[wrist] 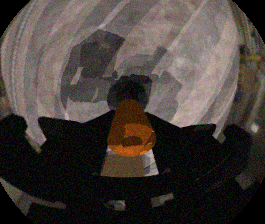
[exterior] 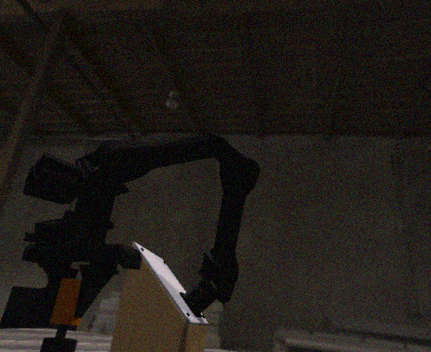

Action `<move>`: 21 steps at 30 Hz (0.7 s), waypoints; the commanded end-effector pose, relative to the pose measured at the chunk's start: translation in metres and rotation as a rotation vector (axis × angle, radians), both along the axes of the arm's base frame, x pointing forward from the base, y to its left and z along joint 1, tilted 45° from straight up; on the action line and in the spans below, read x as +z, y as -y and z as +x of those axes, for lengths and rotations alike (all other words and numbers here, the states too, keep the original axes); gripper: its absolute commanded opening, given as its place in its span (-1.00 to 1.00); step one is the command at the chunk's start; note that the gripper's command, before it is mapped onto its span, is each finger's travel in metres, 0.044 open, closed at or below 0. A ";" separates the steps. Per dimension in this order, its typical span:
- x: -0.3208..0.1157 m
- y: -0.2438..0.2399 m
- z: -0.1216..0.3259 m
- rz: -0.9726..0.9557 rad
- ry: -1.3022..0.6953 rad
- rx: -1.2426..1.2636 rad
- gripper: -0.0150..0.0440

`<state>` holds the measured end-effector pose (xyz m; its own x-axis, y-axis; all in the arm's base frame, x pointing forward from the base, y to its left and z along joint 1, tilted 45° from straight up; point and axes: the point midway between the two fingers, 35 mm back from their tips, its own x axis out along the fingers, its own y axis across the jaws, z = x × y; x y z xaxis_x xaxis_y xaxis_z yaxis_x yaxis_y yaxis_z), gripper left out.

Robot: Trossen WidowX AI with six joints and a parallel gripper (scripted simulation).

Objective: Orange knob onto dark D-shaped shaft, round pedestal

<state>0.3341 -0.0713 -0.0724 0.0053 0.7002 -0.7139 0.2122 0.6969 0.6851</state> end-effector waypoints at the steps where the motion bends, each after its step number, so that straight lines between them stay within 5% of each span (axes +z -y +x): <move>1: 0.003 0.002 0.005 -0.006 0.006 -0.004 -0.49; 21: 0.004 0.000 0.009 -0.006 0.006 -0.004 -0.49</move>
<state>0.3415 -0.0697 -0.0689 0.0033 0.6968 -0.7172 0.2103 0.7007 0.6817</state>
